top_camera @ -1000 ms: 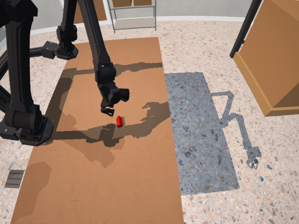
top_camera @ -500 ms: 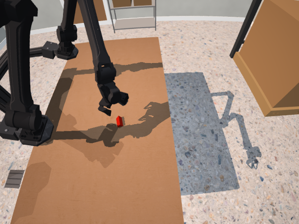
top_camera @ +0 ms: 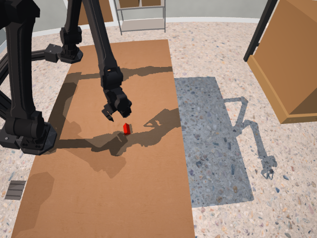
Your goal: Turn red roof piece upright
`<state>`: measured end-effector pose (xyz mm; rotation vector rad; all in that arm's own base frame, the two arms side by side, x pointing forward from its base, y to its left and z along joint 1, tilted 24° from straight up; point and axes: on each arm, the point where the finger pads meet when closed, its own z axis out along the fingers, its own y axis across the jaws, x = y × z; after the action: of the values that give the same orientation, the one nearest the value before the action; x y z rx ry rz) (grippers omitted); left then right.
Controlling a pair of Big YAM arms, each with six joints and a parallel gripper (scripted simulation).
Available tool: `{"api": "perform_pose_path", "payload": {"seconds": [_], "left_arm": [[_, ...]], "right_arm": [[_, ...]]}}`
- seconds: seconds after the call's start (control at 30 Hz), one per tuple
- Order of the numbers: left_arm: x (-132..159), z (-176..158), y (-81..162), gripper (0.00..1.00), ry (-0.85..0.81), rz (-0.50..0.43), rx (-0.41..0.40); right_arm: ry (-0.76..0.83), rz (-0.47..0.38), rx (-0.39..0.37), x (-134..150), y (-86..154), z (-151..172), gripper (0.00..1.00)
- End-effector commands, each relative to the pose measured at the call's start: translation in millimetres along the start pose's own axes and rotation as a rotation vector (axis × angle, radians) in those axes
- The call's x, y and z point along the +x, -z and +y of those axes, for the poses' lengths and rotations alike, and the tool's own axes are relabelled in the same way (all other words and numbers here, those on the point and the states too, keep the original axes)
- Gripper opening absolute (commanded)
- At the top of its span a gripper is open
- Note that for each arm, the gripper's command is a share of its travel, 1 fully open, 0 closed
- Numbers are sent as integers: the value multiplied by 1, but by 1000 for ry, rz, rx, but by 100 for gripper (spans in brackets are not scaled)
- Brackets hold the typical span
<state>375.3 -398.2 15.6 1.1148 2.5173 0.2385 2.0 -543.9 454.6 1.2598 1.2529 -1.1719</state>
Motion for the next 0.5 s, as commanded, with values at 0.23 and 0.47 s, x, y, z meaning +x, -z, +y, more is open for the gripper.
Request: {"api": "perform_pose_path", "payload": {"seconds": [0.23, 0.47], "left_arm": [[-9, 1, 3, 100, -496, -21, -1], [-11, 2, 5, 100, -716, -27, -5]], "right_arm": [[6, -68, 3, -47, 3, -3, 100], [6, -68, 3, -47, 3, -3, 100]]}}
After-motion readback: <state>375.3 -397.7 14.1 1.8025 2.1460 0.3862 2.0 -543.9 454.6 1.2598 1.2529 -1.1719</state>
